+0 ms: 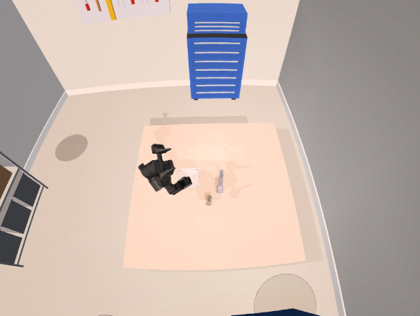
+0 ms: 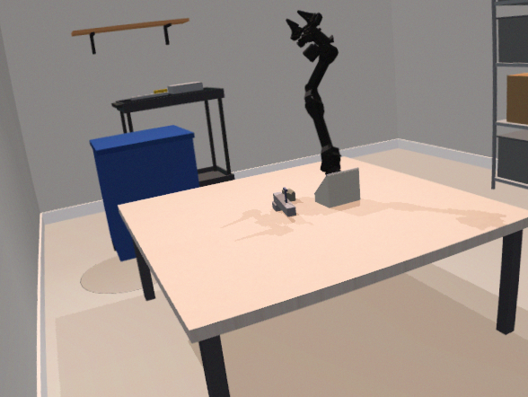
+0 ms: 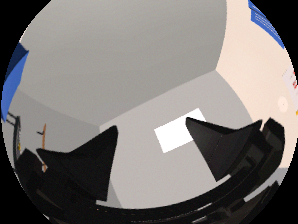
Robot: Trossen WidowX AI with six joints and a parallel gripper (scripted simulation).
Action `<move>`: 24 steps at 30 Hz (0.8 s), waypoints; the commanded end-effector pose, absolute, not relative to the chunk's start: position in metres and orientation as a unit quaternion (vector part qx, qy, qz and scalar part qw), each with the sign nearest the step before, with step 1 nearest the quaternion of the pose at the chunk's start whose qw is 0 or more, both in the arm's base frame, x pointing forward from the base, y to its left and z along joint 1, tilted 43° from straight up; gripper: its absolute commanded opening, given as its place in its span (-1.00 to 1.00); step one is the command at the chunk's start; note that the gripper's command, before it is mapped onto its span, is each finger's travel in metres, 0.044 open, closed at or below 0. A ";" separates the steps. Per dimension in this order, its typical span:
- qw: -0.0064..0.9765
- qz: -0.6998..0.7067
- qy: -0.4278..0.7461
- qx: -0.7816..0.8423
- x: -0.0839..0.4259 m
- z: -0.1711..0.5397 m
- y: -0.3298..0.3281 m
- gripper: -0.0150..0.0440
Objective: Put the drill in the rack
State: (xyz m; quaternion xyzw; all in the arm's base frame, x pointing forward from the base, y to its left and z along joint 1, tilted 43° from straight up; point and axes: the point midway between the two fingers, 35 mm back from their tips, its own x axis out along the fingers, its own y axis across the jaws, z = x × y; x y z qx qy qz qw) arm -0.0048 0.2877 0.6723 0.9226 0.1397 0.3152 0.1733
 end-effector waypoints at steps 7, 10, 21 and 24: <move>0.173 0.315 0.140 0.923 -0.005 0.672 0.288 0.24; 0.180 0.320 0.131 0.921 -0.003 0.672 0.289 -0.03; 0.331 0.362 0.082 0.868 0.020 0.648 0.349 -0.49; 0.359 0.363 0.080 0.856 0.026 0.641 0.361 -0.49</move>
